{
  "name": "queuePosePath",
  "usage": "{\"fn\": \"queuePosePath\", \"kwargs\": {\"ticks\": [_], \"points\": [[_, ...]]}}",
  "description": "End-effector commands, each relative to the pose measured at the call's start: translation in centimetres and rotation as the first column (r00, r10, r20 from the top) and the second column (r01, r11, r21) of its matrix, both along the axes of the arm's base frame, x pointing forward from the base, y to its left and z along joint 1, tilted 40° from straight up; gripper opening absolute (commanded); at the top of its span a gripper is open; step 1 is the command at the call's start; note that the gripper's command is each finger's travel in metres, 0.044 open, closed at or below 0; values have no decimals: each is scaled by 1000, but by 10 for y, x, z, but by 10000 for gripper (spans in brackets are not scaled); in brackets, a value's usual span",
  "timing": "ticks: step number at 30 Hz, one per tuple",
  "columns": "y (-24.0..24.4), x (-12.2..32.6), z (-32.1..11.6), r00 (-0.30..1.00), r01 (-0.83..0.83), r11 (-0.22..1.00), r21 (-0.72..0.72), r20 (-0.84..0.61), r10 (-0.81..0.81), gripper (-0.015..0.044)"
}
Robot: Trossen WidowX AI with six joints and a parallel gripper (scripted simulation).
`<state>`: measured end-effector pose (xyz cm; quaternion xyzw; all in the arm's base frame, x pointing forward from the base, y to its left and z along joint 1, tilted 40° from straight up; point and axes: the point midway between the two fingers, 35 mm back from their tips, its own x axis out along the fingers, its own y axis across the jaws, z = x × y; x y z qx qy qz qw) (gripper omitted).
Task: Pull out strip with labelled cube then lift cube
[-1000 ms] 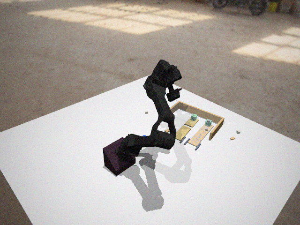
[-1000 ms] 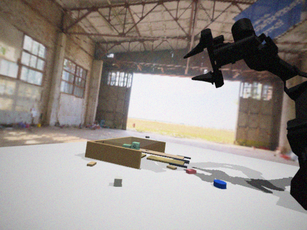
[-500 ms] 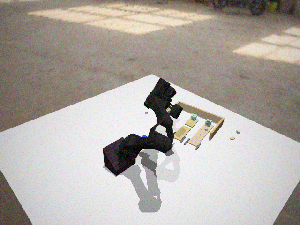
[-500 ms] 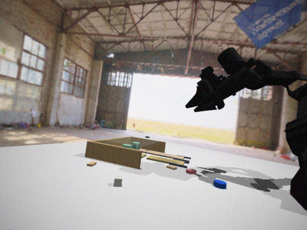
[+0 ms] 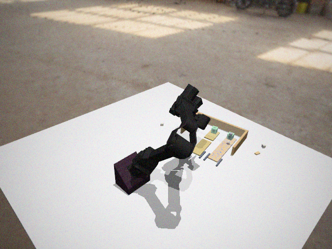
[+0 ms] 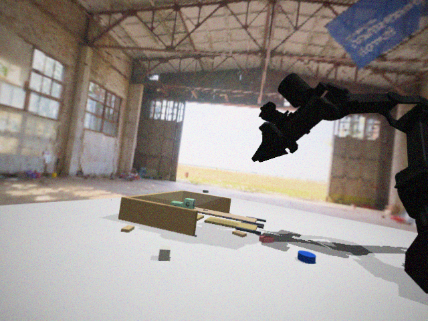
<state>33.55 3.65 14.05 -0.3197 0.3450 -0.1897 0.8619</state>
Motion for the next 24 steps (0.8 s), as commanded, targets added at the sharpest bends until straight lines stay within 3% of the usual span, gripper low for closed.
{"fn": "queuePosePath", "kwargs": {"ticks": [1,6,17,24], "points": [[-25,26,2,989,73,997,-17,-125,-75,111],[-65,51,1,942,182,983,-18,-282,-179,0],[-139,58,-2,716,346,936,-69,-624,-311,0],[-144,56,-2,700,354,932,-72,-641,-315,0]]}}
